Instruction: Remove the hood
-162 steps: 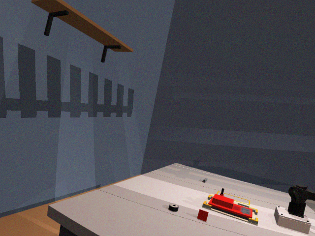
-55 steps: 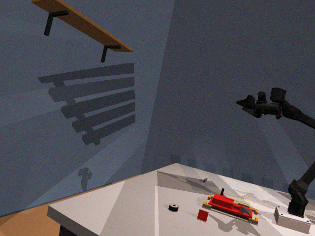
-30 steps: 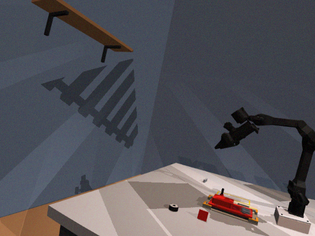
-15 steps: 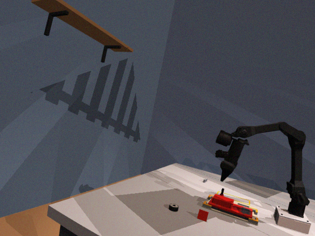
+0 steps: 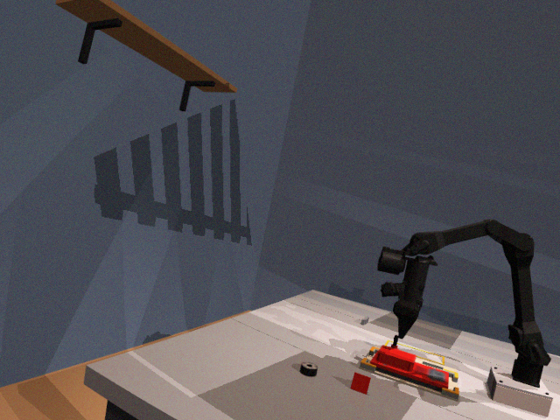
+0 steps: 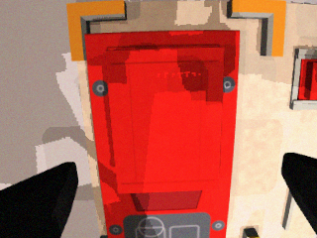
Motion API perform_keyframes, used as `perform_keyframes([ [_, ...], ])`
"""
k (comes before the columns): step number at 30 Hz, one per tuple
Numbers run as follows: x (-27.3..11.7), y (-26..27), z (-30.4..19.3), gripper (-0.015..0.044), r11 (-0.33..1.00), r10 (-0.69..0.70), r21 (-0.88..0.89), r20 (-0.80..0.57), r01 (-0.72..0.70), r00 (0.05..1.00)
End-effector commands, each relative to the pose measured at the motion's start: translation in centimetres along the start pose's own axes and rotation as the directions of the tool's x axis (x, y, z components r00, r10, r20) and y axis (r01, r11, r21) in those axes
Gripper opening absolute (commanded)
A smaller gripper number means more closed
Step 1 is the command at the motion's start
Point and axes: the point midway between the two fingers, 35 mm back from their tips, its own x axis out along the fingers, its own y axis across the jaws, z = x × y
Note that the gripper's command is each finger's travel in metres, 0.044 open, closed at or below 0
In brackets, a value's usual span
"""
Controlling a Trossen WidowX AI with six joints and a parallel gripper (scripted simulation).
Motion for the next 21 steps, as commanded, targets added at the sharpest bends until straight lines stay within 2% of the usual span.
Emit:
perform_keyframes([
  [1, 0.3, 0.1, 0.0, 0.044, 1.0, 0.006, 0.005, -0.003, -0.006, 1.0],
  [21, 1.4, 0.2, 0.1, 0.044, 1.0, 0.006, 0.005, -0.003, -0.006, 1.0],
])
